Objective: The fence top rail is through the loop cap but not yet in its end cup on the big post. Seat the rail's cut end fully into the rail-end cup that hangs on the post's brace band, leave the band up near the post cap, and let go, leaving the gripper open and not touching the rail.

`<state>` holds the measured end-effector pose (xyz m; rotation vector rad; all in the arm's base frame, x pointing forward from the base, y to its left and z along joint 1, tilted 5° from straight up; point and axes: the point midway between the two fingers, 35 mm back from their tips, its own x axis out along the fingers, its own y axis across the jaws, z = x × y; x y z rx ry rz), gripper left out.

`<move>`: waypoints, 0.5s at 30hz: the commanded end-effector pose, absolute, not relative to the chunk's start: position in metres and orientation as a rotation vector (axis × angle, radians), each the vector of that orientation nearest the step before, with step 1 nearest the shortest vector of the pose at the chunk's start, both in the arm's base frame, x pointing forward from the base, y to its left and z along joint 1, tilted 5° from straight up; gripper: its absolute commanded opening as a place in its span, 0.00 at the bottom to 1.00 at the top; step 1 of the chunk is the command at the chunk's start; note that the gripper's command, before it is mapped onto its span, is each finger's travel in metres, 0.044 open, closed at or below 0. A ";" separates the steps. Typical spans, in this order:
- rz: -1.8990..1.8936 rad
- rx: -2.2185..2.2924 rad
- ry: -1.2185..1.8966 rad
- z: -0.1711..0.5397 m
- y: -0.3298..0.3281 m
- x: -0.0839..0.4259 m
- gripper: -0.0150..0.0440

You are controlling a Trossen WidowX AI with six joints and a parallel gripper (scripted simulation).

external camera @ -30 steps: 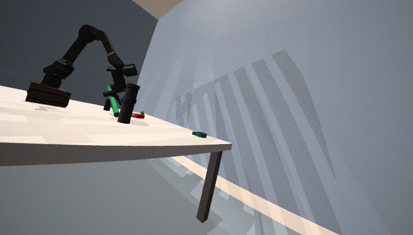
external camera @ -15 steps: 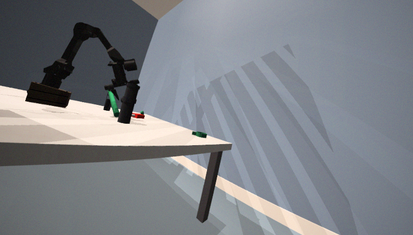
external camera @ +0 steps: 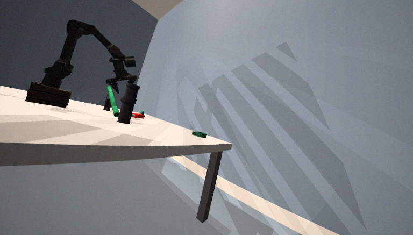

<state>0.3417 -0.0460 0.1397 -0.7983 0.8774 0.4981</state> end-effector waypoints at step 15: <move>0.038 -0.008 0.942 0.193 0.009 0.307 1.00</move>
